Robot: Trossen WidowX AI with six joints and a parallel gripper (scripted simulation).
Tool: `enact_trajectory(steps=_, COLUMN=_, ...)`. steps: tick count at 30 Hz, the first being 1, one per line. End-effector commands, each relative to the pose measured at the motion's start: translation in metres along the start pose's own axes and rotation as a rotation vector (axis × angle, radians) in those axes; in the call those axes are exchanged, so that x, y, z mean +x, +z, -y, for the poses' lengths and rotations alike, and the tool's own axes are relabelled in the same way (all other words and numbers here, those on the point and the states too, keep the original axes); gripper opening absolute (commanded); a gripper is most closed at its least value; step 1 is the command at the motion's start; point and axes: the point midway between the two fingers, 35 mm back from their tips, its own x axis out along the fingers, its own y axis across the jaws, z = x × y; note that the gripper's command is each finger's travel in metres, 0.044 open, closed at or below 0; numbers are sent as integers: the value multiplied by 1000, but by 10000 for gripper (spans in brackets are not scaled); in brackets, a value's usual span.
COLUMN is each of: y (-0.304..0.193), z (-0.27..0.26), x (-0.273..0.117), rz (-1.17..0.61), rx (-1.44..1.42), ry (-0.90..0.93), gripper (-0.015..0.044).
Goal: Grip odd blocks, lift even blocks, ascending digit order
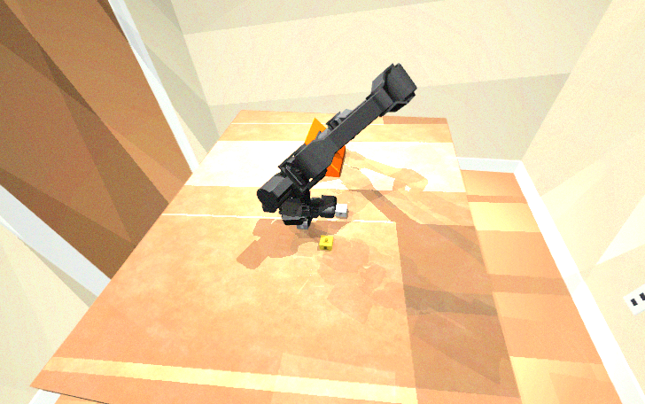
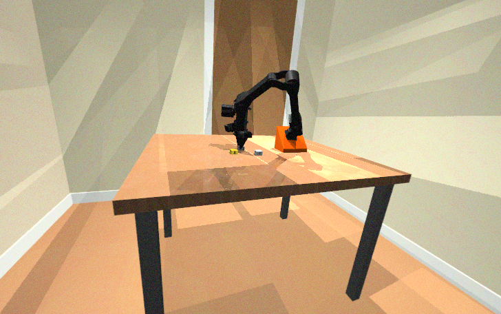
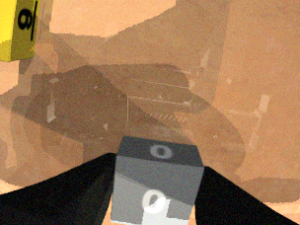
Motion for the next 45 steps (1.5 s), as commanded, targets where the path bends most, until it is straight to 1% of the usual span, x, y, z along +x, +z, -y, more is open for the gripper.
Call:
enact_trajectory(steps=1, y=-1, z=0, x=1, rz=0, rx=5, ry=5, gripper=120)
enact_trajectory(steps=17, y=-1, z=0, x=-14, rz=0, rx=5, ry=4, gripper=120)
enact_trajectory(steps=30, y=-1, z=0, x=-14, rz=0, rx=5, ry=4, gripper=120)
enact_trajectory(steps=40, y=-1, z=0, x=0, rz=0, rx=5, ry=5, gripper=120)
enact_trajectory(steps=45, y=-1, z=0, x=1, rz=0, rx=5, ry=5, gripper=120)
